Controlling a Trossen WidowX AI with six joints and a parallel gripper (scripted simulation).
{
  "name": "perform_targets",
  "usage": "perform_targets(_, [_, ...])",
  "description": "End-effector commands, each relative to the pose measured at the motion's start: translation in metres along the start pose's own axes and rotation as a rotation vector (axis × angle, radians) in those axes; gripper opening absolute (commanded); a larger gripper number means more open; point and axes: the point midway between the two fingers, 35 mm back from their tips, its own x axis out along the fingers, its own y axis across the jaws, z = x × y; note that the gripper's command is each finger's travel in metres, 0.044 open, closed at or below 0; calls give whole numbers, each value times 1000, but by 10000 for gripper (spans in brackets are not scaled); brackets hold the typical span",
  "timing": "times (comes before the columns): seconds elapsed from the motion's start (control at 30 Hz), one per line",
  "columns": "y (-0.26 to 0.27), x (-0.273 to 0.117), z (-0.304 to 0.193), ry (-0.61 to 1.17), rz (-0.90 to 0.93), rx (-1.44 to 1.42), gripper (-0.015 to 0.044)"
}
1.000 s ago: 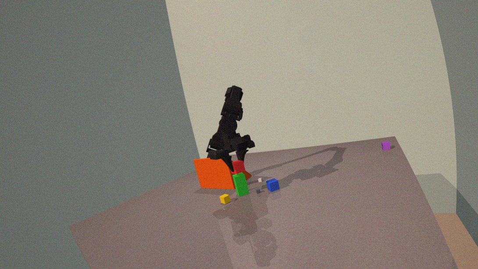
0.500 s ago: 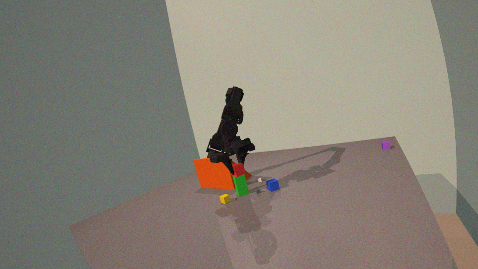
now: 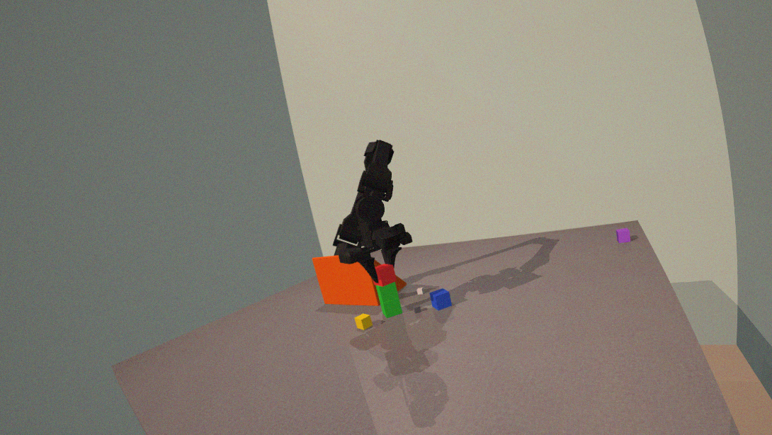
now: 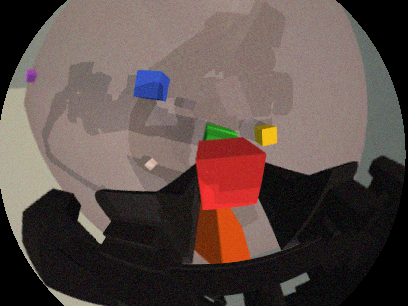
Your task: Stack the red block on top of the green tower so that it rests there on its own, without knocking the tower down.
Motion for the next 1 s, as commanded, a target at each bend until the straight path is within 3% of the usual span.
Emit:
perform_targets(0.0, [0, -2, 0, -1, 3, 4, 0])
perform_targets(0.03, [0, -4, 0, -1, 3, 4, 0])
perform_targets(0.6, [0, 0, -1, 3, 2, 4, 440])
perform_targets(0.97, [0, 0, -1, 3, 2, 4, 440])
